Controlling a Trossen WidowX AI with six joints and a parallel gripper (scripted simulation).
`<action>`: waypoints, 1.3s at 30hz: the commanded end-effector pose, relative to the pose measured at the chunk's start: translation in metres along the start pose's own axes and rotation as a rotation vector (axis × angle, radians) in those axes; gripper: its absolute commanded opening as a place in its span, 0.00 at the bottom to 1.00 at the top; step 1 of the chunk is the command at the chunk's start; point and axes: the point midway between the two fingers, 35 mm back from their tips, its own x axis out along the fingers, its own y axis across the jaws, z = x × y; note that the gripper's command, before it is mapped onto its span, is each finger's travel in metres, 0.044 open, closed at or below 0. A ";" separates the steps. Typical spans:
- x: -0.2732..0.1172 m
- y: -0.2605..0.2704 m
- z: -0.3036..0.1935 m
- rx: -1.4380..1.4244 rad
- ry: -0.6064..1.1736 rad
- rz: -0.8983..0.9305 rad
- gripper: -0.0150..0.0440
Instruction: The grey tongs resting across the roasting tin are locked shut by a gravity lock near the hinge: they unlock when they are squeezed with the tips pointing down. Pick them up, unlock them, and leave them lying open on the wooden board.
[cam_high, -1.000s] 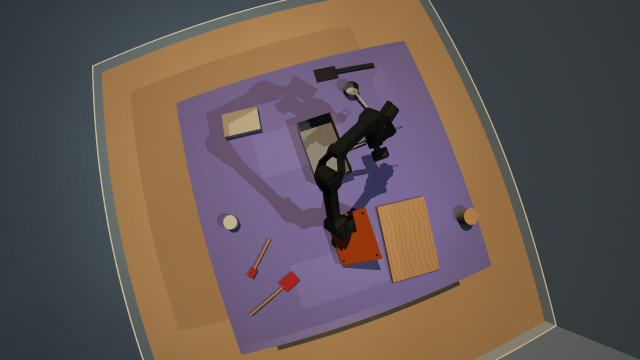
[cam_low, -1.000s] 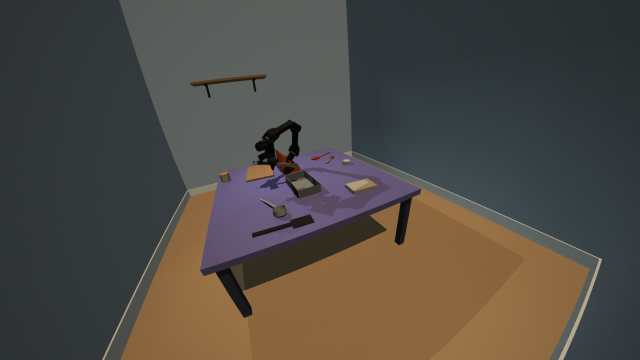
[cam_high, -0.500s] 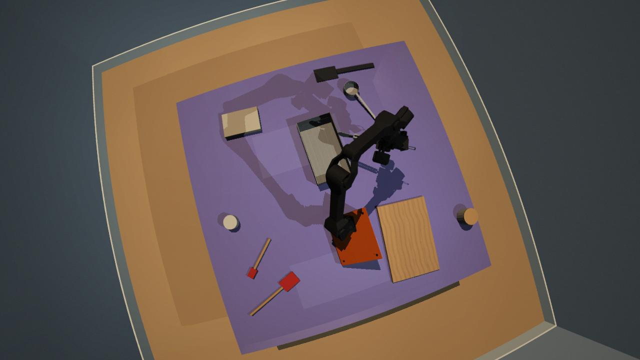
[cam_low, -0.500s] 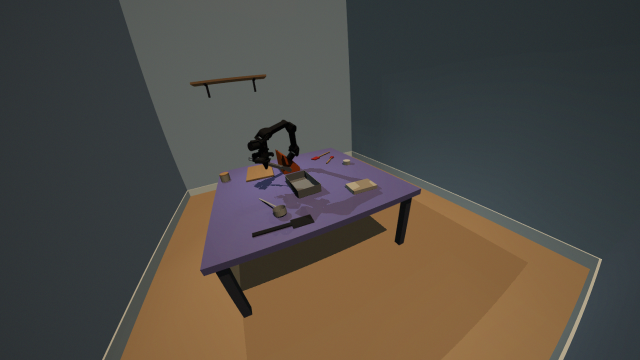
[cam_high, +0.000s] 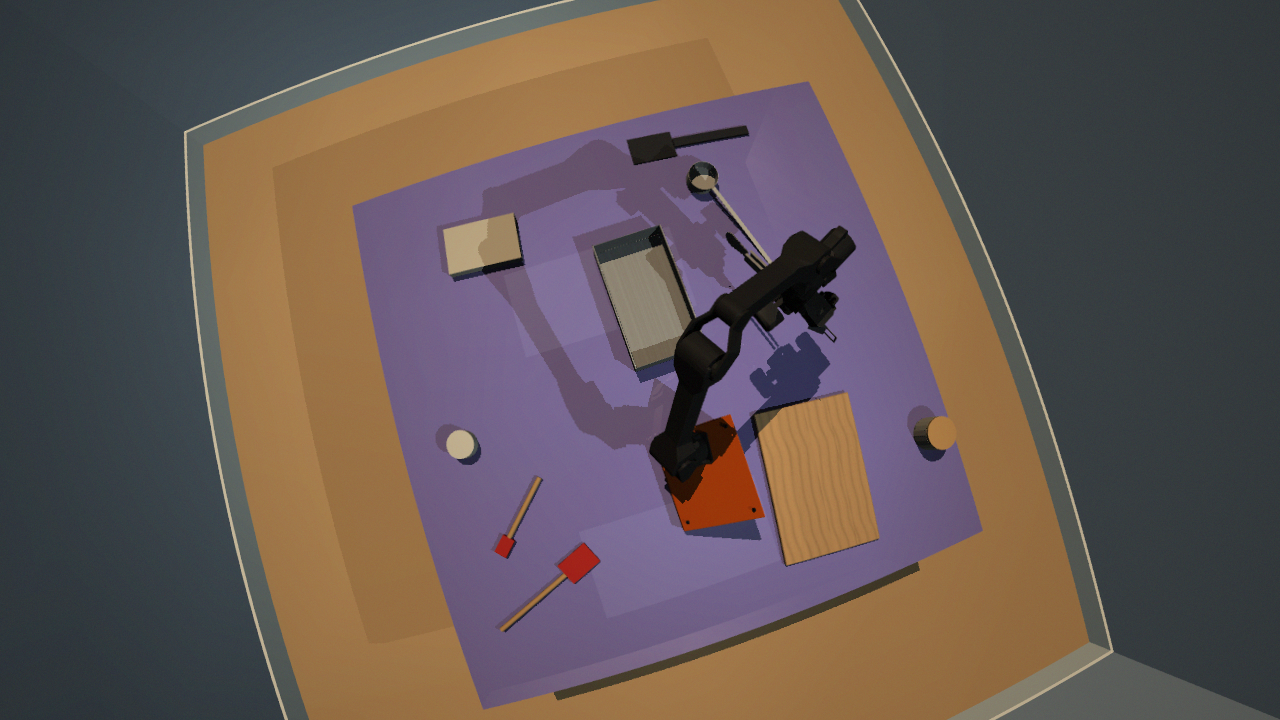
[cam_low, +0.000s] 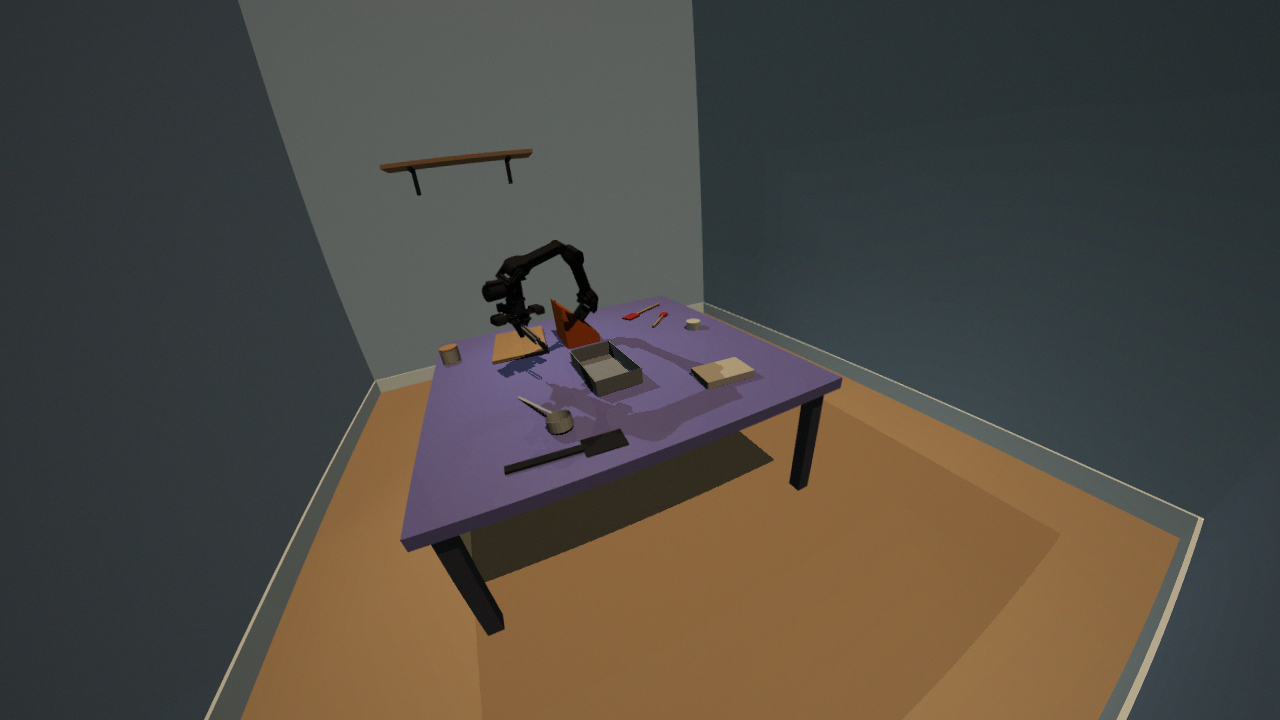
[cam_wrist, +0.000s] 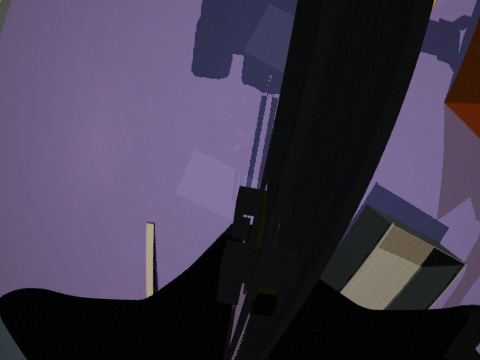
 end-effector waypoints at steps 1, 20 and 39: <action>-0.003 0.008 0.013 0.179 0.001 0.005 0.00; 0.003 0.024 0.071 0.954 -0.005 -0.027 0.00; 0.005 0.028 0.106 1.282 -0.014 -0.041 0.00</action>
